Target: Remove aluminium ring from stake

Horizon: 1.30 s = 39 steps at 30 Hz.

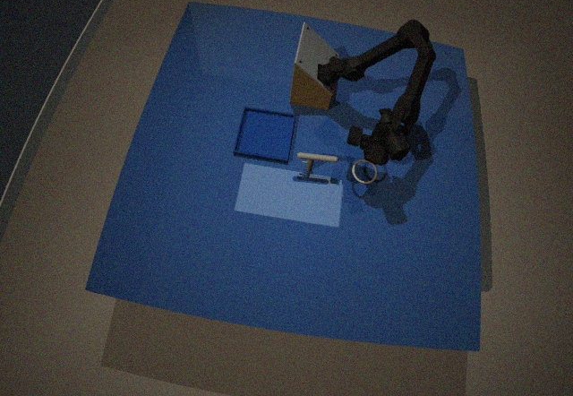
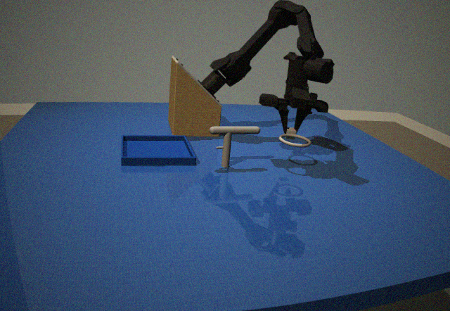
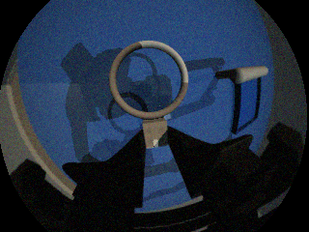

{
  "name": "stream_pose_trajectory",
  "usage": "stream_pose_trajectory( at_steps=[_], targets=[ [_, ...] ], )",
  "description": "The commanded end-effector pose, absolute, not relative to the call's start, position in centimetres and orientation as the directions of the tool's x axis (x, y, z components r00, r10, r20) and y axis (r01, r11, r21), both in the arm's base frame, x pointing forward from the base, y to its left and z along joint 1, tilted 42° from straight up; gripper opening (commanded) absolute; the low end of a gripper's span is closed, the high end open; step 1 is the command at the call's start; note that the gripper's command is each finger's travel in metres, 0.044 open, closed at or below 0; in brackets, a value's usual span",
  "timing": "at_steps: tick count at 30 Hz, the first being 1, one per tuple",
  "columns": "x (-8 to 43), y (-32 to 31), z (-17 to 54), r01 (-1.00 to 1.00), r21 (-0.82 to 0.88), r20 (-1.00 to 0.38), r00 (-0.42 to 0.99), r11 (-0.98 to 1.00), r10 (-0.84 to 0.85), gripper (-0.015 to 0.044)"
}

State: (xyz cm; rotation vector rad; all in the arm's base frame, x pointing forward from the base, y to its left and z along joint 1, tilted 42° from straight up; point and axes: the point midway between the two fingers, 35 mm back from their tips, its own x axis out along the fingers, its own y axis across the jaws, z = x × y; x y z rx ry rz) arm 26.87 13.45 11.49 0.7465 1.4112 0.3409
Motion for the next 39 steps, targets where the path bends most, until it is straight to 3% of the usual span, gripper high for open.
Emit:
stream_pose_trajectory(
  at_steps=[1,17,24,32,39],
  targets=[
    [27.7,12.0,10.3,0.233,0.628,-0.778,0.174,0.743,0.603,0.0],
    [32.1,2.8,10.4,0.26,0.542,-0.824,0.351,0.799,0.444,0.0],
    [31.6,-3.9,5.2,0.324,0.48,-0.866,0.324,0.815,0.381,0.0],
    [26.2,-11.6,-3.7,0.303,0.469,-0.88,0.239,0.829,0.411,0.0],
    [18.3,-13.1,-10.8,0.22,0.578,-0.816,0.184,0.786,0.548,0.0]
  ],
)
